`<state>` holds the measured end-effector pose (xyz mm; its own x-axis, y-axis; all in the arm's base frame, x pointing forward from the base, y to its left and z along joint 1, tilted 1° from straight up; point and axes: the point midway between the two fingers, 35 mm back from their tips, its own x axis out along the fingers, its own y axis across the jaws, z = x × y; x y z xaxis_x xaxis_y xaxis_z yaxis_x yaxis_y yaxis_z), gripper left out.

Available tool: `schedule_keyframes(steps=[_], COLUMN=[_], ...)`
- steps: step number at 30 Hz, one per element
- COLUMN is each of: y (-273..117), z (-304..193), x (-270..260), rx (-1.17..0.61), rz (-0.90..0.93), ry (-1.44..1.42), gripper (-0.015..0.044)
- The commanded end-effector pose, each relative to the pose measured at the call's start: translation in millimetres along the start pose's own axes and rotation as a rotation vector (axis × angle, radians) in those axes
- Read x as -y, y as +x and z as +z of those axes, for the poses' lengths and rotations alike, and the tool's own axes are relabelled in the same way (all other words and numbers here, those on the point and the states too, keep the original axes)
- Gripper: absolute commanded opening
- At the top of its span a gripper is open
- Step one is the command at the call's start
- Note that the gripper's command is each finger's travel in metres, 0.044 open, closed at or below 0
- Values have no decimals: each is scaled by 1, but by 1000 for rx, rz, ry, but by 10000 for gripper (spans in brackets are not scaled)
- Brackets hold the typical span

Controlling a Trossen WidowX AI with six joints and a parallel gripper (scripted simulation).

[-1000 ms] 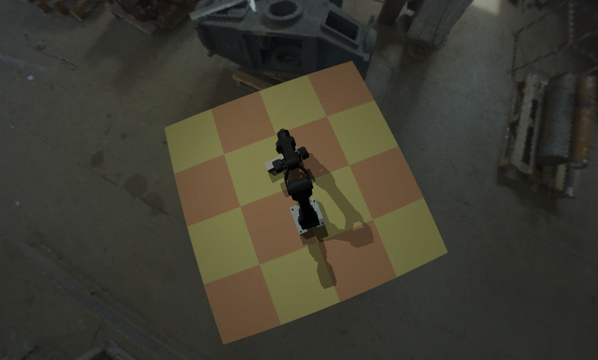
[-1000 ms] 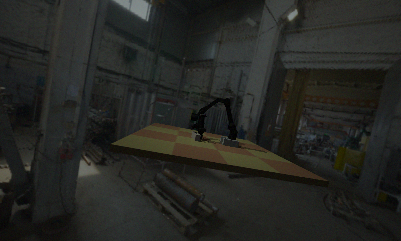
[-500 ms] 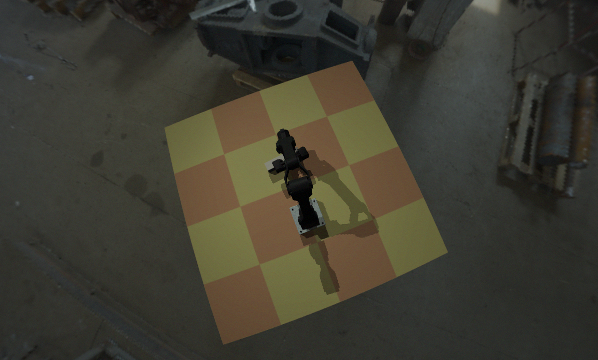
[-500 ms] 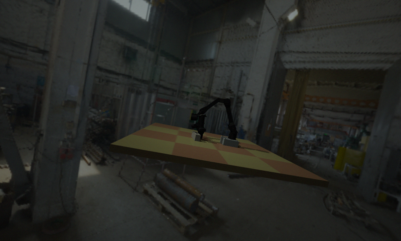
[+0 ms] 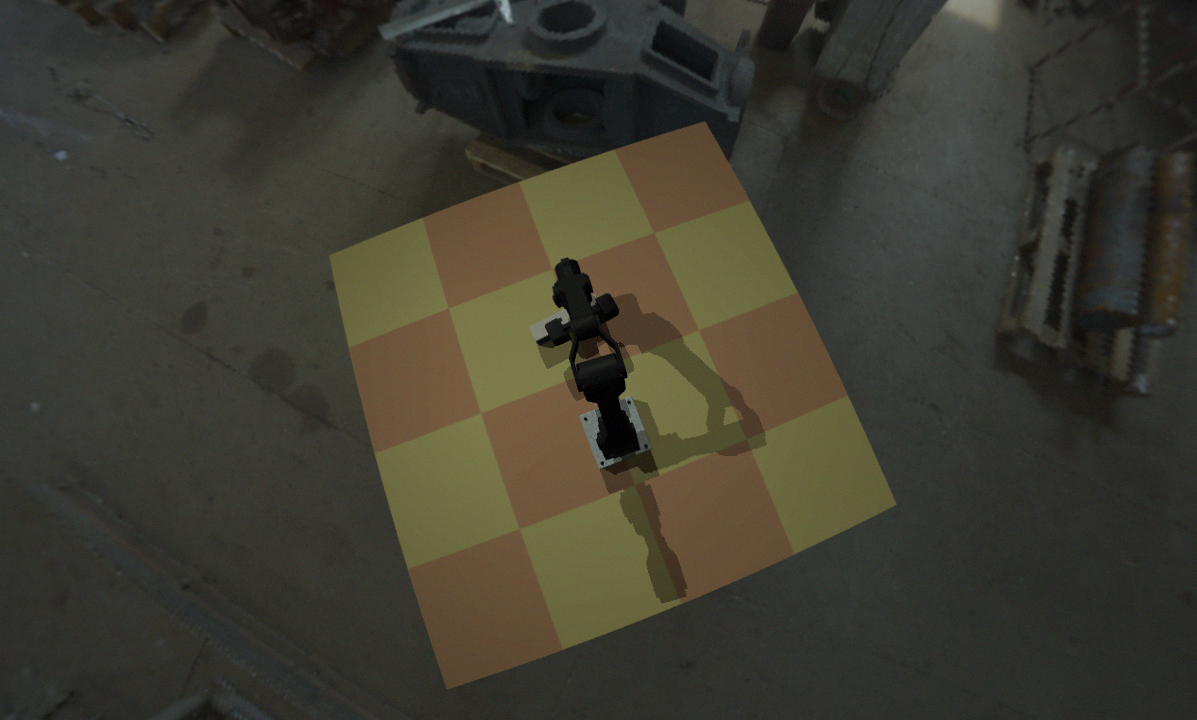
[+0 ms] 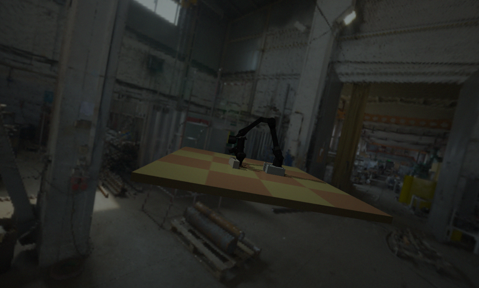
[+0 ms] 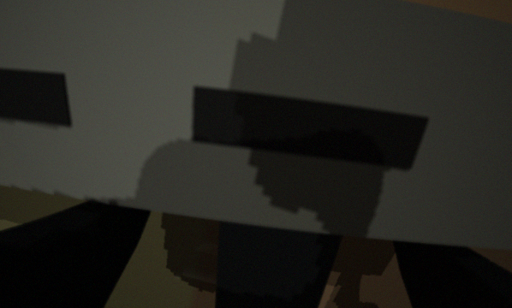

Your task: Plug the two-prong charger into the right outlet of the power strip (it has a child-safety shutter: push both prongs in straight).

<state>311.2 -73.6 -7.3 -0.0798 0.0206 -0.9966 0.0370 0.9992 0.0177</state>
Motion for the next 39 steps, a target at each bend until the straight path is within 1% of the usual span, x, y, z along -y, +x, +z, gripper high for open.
schedule_keyframes(steps=[1,39], y=[1,2], z=[-3,-12], x=[0,0], rx=[1,24], rz=[1,-1], ry=[-1,1], gripper=[440,440])
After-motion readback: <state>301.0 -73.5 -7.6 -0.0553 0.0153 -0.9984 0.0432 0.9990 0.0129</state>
